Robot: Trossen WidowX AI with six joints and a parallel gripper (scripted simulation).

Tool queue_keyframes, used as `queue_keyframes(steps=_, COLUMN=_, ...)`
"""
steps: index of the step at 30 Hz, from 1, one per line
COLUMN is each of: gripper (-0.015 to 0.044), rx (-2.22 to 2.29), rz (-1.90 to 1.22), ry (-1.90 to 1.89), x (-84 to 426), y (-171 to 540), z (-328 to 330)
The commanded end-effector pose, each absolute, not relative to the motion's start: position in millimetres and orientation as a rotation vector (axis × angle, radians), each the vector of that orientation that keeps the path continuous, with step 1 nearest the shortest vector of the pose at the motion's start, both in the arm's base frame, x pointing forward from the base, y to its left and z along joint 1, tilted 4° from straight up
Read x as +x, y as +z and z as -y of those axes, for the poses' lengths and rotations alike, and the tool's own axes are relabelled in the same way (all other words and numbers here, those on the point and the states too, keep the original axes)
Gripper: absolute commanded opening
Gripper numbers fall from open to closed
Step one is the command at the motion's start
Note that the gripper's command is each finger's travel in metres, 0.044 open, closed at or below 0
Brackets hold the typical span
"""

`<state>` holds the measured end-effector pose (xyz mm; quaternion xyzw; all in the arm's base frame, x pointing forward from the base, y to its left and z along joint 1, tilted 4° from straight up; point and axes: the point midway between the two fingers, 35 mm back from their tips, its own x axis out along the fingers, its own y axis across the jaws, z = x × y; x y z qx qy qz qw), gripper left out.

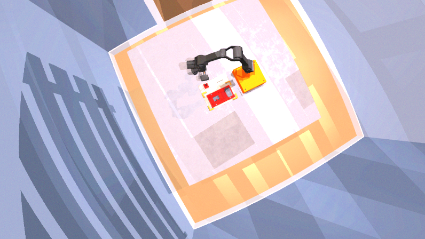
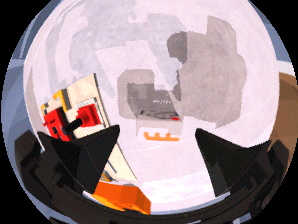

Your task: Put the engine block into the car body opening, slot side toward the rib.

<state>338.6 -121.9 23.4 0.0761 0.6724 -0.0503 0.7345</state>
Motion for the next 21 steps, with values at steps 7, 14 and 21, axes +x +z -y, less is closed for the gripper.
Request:
queue_keyframes(steps=7, gripper=0.044, rx=0.168, rz=-1.48, ry=-0.117, x=338.5, y=7.3, z=121.8)
queue_keyframes(steps=14, gripper=0.0361, rx=0.168, rz=-1.48, ry=-0.117, x=338.6, y=3.3, z=121.7)
queue_keyframes(steps=21, gripper=0.0217, rx=0.168, rz=-1.48, ry=-0.117, x=338.6, y=3.3, z=121.7)
